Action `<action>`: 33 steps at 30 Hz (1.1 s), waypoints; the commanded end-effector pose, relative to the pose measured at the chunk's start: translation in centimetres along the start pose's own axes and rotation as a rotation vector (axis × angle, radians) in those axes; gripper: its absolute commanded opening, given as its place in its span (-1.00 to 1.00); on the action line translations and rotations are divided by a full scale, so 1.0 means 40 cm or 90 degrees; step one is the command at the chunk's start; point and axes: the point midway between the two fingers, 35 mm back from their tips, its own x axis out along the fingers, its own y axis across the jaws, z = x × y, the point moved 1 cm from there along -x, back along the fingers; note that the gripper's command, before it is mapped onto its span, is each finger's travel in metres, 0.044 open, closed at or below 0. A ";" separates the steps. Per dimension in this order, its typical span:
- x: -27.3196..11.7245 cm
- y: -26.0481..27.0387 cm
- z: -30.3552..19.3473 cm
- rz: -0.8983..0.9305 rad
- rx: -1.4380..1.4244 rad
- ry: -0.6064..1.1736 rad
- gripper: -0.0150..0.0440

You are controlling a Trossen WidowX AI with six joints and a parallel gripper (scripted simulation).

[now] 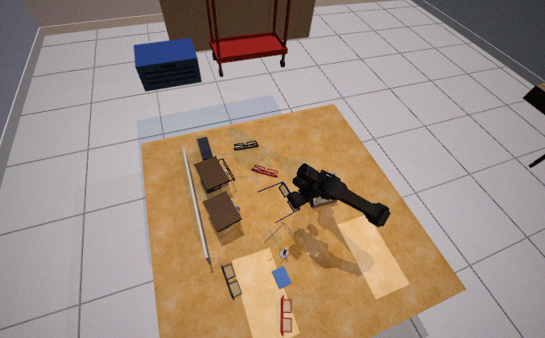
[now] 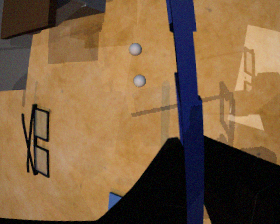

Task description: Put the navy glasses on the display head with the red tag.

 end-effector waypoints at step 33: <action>-0.041 -0.060 -0.076 0.136 0.304 -0.054 -0.49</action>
